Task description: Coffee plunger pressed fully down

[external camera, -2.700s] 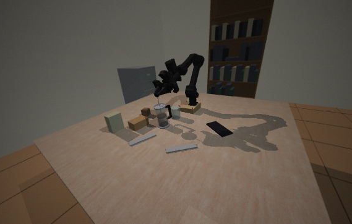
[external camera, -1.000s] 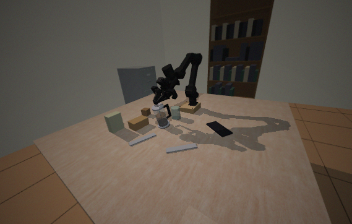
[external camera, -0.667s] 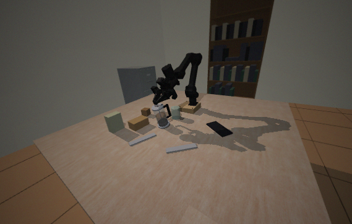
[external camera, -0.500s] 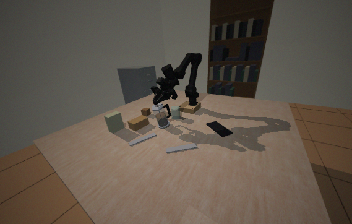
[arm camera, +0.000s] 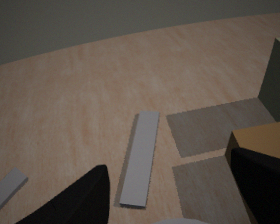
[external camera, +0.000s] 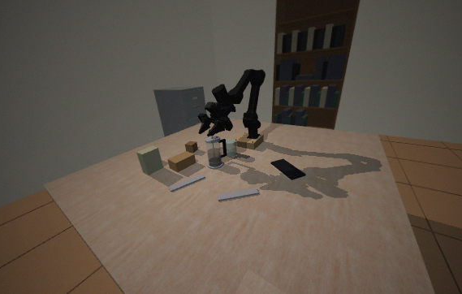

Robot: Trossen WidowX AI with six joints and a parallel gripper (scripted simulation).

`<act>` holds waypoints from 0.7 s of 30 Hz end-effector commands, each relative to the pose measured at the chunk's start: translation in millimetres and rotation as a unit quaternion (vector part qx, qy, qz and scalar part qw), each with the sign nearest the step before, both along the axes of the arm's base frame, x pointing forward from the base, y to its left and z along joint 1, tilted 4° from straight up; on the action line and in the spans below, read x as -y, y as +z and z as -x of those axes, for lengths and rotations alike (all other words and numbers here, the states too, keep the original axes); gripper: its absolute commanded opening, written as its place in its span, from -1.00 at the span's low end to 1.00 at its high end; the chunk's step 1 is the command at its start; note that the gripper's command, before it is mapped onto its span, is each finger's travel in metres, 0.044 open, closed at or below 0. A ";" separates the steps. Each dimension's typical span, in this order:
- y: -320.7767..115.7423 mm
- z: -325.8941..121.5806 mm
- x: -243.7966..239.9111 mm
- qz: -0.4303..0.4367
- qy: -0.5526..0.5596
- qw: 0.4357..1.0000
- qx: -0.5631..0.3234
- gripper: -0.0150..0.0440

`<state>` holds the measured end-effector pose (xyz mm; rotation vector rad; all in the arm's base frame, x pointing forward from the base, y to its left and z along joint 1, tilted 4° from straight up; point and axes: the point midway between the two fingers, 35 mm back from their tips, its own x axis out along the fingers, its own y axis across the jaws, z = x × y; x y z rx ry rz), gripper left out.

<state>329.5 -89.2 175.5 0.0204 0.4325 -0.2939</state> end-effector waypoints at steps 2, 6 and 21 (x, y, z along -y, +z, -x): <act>-0.2 0.1 0.0 0.000 0.000 1.000 0.000 0.82; -0.2 0.1 0.0 0.000 0.000 1.000 0.000 1.00; 71.5 42.4 -17.8 0.000 0.002 1.000 -0.009 1.00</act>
